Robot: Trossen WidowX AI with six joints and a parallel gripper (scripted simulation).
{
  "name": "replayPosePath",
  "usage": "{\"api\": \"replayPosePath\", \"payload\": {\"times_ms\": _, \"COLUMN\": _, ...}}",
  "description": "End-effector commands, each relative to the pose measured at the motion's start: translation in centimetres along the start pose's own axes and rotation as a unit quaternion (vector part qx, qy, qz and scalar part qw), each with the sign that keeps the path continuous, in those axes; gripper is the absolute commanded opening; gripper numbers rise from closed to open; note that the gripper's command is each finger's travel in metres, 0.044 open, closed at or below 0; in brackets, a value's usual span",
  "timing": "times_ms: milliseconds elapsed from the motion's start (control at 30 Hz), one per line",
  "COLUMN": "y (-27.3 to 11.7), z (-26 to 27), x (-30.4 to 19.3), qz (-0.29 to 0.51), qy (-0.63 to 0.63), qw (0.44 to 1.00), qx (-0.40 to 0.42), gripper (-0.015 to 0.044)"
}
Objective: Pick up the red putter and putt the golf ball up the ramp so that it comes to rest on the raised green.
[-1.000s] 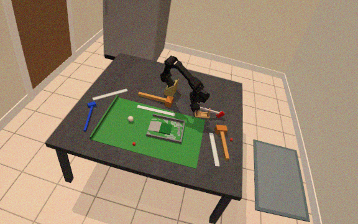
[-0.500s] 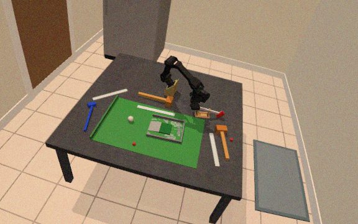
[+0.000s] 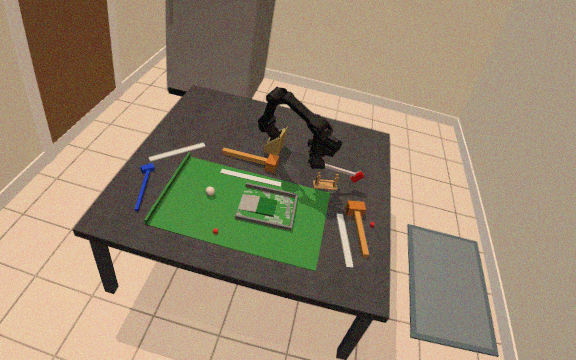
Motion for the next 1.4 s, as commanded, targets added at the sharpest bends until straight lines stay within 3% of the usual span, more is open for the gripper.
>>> {"api": "replayPosePath", "payload": {"times_ms": 0, "y": -3.2, "z": 0.1, "x": 0.0, "qz": -0.009, "qy": 0.004, "qw": 1.000, "qx": -0.004, "gripper": 0.0000}}
{"api": "replayPosePath", "payload": {"times_ms": 300, "y": -3.8, "z": 0.3, "x": -0.1, "qz": -0.003, "qy": 0.005, "qw": 1.000, "qx": -0.005, "gripper": 0.0000}}
{"api": "replayPosePath", "payload": {"times_ms": 567, "y": -4.6, "z": -0.6, "x": -2.7, "qz": -0.008, "qy": 0.078, "qw": 0.997, "qx": -0.010, "gripper": 0.0000}}
{"api": "replayPosePath", "payload": {"times_ms": 1367, "y": -7.4, "z": -2.7, "x": -23.9, "qz": -0.043, "qy": 0.389, "qw": 0.920, "qx": -0.022, "gripper": 0.0000}}
Point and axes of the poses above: the point midway between the two fingers, 35 mm back from their tips, its own y axis out along the fingers, its own z axis across the jaws, x = y × z, the point moved 10 cm from there along -y, back along the fingers, and after that the axes turned 4 degrees about -y, right-handed, at the moved point
